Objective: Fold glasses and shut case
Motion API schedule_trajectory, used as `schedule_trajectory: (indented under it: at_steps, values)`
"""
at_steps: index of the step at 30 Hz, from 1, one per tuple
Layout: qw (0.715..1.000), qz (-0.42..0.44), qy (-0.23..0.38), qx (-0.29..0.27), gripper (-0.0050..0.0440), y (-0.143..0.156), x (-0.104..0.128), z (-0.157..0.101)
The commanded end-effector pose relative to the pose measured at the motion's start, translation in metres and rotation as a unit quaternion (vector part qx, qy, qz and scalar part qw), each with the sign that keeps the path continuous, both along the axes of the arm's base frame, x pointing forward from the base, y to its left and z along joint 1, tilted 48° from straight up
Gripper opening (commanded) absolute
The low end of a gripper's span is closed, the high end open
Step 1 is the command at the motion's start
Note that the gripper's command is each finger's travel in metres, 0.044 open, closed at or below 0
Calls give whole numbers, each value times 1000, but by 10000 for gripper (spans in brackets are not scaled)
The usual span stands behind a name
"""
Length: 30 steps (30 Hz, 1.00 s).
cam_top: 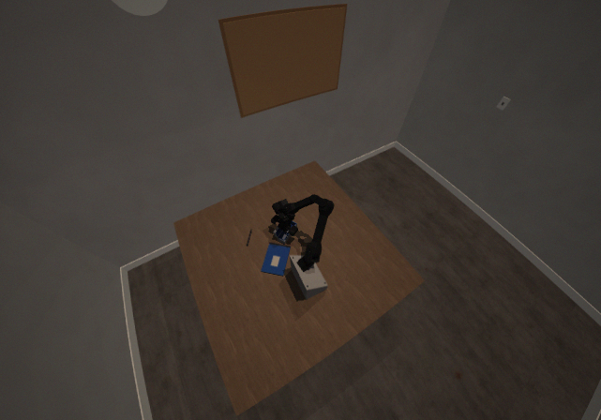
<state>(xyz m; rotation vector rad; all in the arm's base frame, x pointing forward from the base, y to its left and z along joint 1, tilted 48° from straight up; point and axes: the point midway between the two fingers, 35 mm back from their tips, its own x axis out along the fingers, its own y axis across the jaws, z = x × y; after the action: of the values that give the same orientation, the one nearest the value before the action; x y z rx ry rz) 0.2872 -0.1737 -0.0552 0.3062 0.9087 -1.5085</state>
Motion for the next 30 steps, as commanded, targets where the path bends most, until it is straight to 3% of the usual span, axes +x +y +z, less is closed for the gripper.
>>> schedule_trajectory:
  at_steps: [1, 30]
  values:
    - [1000, -1, 2, 1, 0, 3, -3, -4]
    - [1000, -1, 2, 1, 0, 15, -10, -15]
